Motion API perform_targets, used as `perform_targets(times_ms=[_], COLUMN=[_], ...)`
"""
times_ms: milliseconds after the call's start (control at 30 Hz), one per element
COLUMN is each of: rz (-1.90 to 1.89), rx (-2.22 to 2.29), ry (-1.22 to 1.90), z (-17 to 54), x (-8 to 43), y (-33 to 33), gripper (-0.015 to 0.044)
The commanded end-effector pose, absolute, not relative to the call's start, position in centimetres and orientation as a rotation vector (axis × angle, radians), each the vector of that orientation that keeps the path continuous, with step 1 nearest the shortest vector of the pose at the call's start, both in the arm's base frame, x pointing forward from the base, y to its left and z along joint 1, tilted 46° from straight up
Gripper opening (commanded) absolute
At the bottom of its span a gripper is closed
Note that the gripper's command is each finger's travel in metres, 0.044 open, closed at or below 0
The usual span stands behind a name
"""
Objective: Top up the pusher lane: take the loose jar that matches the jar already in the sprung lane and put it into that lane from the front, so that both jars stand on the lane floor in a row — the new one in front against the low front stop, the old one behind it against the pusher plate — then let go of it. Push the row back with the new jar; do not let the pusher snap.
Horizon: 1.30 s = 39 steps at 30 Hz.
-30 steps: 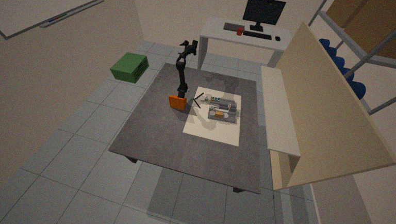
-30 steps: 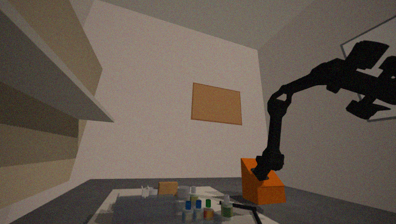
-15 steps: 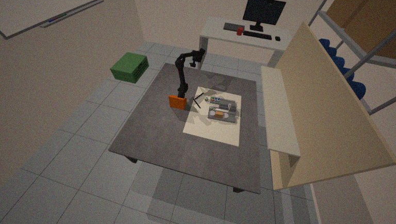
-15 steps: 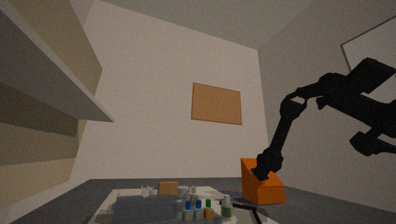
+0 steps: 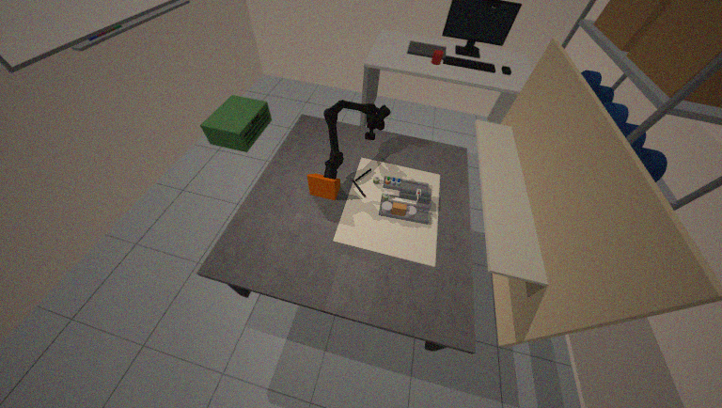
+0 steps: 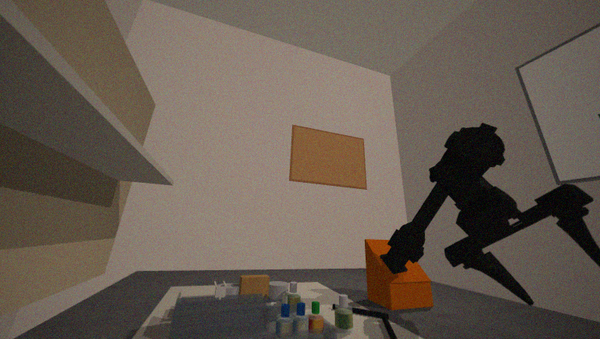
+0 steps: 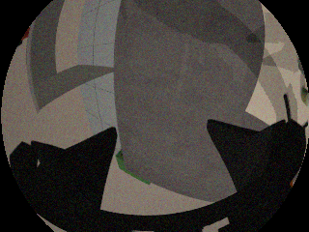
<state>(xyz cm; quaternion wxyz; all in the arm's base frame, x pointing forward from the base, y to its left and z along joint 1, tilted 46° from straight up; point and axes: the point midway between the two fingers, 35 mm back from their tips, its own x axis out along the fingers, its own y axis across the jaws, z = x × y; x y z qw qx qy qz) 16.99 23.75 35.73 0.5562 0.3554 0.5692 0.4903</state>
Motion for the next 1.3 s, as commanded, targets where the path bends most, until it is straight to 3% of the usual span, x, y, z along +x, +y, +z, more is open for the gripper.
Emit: perform_targets(times_ms=[0,300,600,1267], rz=[1.000,0.686,0.505,0.505], rx=[0.834,0.768,0.729,0.730], ry=[1.327,1.310,1.400,1.401], z=[31.0,20.3,11.7,8.6], x=[21.4,27.6,26.9,27.5], y=[21.7,12.5,3.1,6.2], gripper=[0.0440,0.0440,0.0440,0.0440])
